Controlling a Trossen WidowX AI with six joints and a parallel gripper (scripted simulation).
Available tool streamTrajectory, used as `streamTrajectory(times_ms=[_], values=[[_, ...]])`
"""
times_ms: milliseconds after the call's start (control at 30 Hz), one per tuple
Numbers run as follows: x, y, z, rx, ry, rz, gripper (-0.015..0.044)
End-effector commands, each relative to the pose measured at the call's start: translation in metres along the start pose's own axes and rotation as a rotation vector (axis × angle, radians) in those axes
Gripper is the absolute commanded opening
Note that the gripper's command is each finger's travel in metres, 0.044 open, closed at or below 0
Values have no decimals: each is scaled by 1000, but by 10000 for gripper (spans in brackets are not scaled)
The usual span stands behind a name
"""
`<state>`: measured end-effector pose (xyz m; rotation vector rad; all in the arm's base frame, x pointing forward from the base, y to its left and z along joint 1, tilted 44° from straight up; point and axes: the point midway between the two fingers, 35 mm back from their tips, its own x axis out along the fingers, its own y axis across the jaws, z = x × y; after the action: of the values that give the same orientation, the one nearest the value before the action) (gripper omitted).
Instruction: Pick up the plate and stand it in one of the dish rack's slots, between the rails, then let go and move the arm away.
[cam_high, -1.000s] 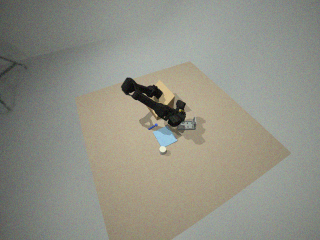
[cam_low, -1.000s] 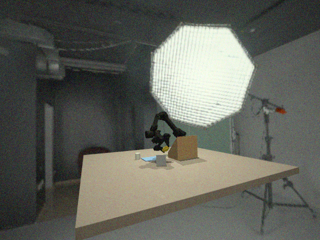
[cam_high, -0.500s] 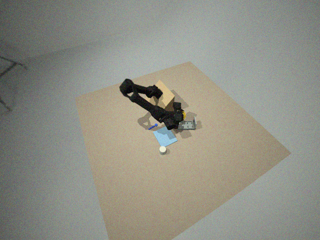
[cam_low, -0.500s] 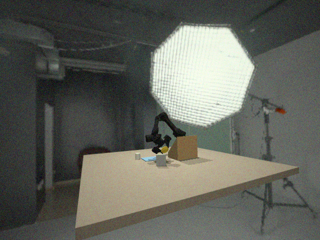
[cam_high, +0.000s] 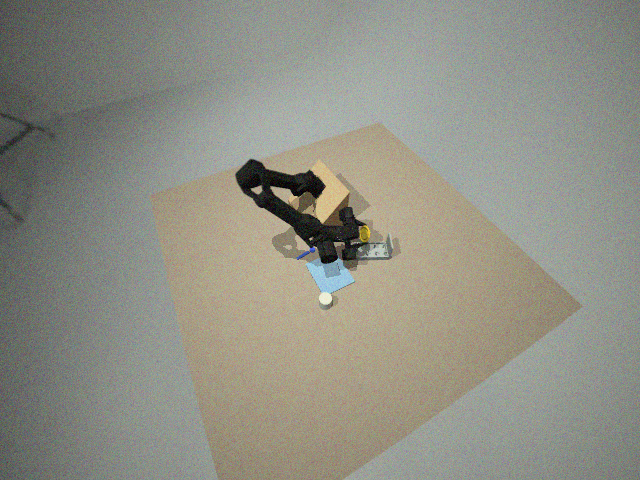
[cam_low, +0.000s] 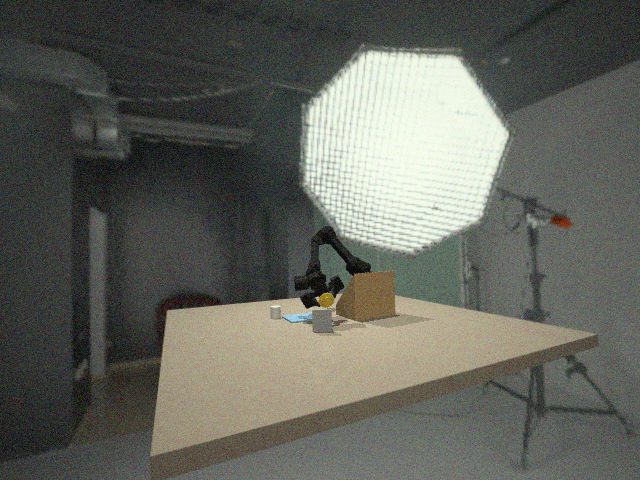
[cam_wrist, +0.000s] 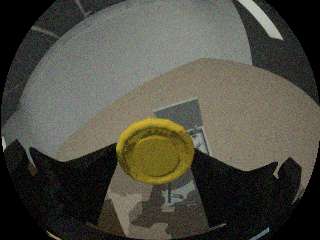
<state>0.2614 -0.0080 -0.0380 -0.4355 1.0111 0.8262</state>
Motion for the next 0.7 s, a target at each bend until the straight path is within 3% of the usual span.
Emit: streamTrajectory(times_ms=[0,667], values=[[-4,-2,0,-106,-72,-27,0],[-20,-10,-5,-462,-254,-182,0]])
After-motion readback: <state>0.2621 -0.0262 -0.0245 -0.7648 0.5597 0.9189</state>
